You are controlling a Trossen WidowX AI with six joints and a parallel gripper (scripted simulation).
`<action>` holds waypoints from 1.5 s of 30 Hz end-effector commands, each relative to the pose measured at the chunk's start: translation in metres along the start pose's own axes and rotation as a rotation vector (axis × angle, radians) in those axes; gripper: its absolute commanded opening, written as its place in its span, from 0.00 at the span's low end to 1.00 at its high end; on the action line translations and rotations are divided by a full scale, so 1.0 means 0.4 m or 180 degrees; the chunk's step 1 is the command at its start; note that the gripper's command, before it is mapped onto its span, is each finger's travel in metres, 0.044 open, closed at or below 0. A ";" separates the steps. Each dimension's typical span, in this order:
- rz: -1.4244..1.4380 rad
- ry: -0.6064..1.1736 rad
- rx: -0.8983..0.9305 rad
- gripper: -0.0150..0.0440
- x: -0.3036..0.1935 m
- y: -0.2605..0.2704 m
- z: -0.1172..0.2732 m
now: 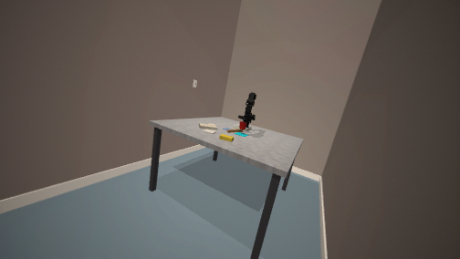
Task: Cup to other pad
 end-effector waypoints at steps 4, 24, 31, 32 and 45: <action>-0.0013 0.0001 0.0013 0.25 0.010 0.005 -0.011; -0.0013 0.0000 0.0013 0.25 0.012 0.004 -0.081; -0.0013 0.0001 0.0013 0.25 0.012 0.005 -0.107; -0.0013 0.0001 0.0013 0.25 0.012 0.005 -0.111; -0.0003 0.0002 0.0001 0.25 0.011 0.005 -0.126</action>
Point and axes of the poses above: the point midway between the two fingers, 35 mm back from their tips, its own z axis back along the fingers, its own y axis across the jaws, x = y × z, the point moved 7 cm from there along z, back along the fingers, and after that the axes turned 10 degrees about -z, right-handed, at the moved point
